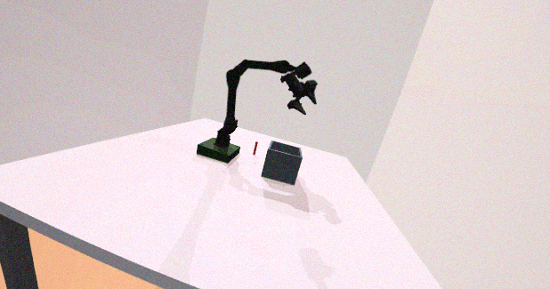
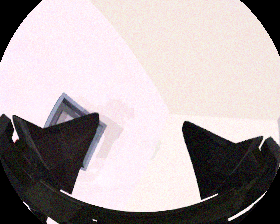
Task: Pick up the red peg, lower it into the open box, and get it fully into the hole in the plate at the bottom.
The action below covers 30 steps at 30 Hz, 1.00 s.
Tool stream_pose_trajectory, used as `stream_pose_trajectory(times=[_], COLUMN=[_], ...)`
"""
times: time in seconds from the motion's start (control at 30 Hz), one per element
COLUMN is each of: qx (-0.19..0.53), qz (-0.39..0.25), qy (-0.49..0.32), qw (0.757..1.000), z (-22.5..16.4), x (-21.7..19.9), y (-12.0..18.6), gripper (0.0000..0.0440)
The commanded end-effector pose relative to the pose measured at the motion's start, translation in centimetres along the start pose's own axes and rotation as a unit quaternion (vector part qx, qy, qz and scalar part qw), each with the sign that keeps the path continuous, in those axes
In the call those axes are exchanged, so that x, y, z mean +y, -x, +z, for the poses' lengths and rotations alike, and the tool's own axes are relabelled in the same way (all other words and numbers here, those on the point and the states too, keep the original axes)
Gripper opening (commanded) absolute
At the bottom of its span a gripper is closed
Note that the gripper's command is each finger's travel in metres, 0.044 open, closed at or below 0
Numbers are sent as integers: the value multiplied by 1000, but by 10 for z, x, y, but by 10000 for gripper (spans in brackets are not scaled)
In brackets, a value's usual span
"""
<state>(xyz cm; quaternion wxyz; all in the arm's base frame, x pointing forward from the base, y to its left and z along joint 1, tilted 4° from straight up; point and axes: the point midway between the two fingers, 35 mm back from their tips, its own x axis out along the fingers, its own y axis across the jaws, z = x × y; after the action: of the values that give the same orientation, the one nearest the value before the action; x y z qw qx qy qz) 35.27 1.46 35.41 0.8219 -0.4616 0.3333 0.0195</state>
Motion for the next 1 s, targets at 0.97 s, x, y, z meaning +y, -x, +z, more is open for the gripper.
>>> stream_pose_trajectory(times=[0.97], qx=[172], qz=[224], qy=[-411], qw=[867], z=[-47], x=[134], y=[4], gripper=[440])
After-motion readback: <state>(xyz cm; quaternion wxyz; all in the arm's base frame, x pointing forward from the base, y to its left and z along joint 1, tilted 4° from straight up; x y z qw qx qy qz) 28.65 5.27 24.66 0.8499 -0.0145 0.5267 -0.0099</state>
